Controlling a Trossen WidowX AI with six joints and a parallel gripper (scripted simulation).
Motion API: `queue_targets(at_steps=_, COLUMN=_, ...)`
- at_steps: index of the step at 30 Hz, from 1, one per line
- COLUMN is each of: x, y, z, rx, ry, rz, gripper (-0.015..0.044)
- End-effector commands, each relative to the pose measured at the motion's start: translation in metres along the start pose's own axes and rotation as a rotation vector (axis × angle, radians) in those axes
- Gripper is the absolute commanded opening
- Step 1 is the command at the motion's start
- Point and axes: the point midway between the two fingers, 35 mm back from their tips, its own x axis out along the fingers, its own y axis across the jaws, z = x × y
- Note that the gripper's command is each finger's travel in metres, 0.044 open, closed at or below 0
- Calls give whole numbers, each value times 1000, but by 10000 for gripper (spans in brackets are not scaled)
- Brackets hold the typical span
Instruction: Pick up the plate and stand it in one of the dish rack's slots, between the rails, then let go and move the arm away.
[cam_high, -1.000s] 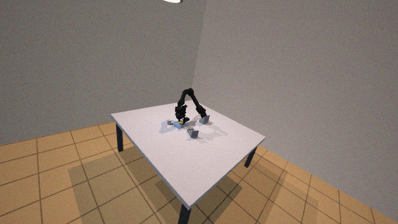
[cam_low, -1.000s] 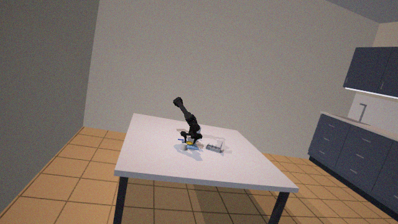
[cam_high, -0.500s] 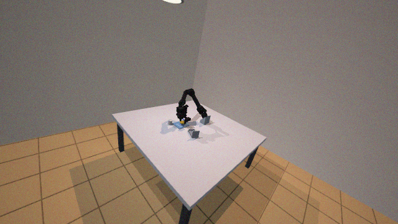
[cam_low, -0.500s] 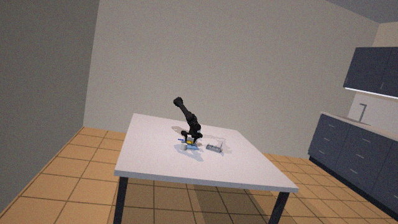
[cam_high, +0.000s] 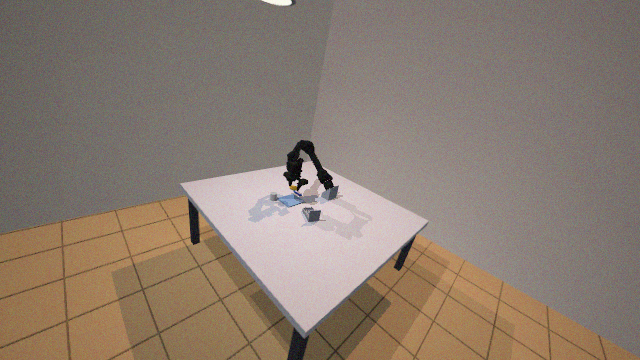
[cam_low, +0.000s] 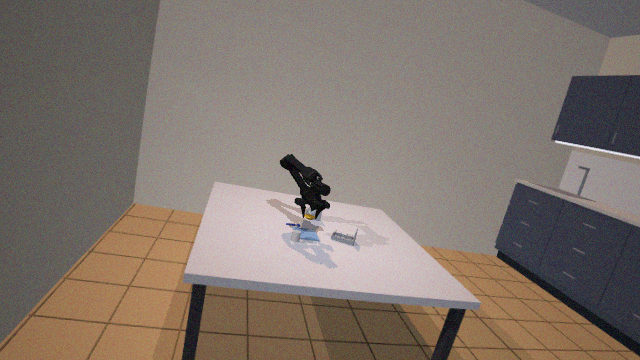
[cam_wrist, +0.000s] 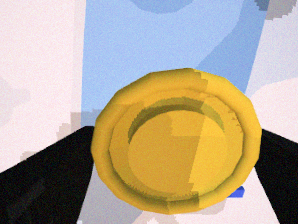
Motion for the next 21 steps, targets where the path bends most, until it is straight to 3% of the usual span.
queue_targets(at_steps=1, x=-21, y=0, z=4, rx=-1, ry=-15, rz=9, gripper=0)
queue_targets(at_steps=21, x=-88, y=2, z=4, rx=-46, ry=-41, rz=6, gripper=0)
